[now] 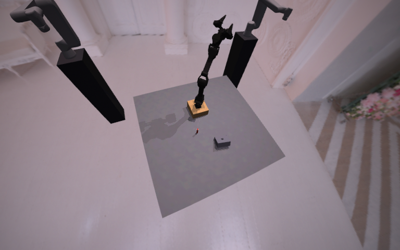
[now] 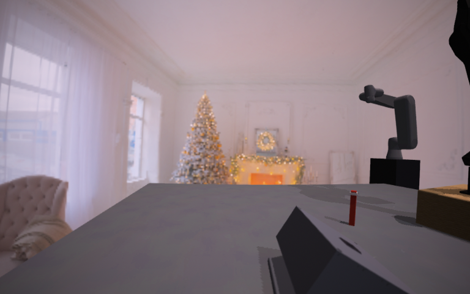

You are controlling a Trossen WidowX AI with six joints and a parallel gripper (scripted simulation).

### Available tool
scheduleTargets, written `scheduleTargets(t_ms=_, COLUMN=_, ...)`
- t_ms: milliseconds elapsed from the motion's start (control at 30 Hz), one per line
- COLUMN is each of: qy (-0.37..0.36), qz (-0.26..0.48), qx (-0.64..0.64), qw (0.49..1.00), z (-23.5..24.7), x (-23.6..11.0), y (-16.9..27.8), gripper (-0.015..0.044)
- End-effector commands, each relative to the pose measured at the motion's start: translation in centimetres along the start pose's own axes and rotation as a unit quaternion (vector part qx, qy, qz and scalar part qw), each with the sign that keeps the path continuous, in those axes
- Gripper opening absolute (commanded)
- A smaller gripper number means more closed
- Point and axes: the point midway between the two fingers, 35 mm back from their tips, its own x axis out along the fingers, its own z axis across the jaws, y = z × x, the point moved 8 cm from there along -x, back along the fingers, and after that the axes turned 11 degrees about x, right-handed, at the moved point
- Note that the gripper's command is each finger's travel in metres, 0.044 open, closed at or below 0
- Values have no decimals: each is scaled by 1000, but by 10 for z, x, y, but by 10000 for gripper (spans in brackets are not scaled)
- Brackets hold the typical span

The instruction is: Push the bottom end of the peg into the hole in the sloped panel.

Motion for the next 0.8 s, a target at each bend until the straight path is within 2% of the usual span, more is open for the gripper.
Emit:
scheduleTargets(t_ms=0, qy=28, qz=-3, qx=-26, qw=999, z=-14, x=-2, y=-3, gripper=440)
scheduleTargets(t_ms=767, qy=158, qz=-43, qx=-87, qw=983, z=-94, x=-6, y=-40, gripper=440)
